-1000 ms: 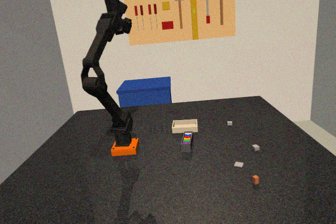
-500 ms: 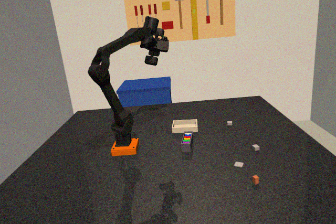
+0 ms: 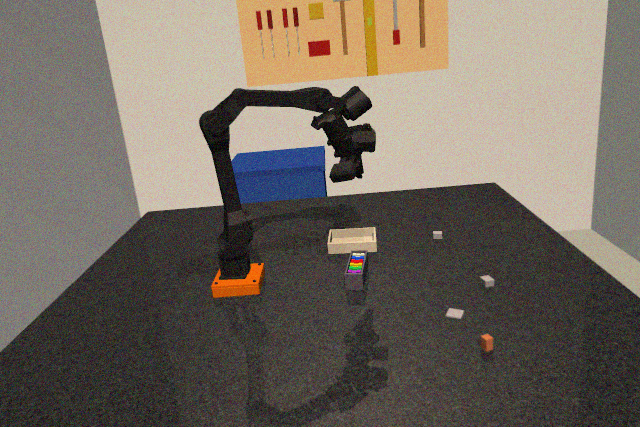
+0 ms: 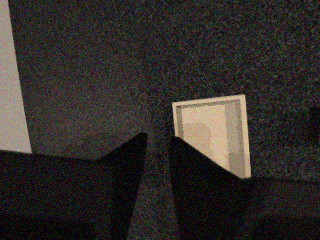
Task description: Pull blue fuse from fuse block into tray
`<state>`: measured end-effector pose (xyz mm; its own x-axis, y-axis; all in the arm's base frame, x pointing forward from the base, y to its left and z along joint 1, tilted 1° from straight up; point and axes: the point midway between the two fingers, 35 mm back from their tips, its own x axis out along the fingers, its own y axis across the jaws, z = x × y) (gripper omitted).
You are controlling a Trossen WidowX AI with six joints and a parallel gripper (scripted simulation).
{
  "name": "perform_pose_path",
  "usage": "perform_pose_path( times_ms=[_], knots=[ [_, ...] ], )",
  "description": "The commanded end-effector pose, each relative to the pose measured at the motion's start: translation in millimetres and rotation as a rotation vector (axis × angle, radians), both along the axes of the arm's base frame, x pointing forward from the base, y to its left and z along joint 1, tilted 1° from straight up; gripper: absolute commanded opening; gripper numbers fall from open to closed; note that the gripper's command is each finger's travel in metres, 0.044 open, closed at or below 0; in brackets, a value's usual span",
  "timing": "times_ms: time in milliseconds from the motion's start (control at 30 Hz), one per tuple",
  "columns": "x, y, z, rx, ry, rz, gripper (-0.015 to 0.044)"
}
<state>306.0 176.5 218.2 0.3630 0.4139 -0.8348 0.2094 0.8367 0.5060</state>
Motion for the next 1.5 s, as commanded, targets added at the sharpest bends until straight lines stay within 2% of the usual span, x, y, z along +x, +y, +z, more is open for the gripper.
perform_pose_path(
  times_ms=[0, 267, 1467],
  knots=[
    [12, -43, -42, -0.170, 0.054, 0.027, 0.0068],
    [2, -141, -123, -0.462, 0.286, 0.181, 0.0068],
    [-4, -141, -153, -0.467, 0.293, 0.186, 0.0068]
  ],
)
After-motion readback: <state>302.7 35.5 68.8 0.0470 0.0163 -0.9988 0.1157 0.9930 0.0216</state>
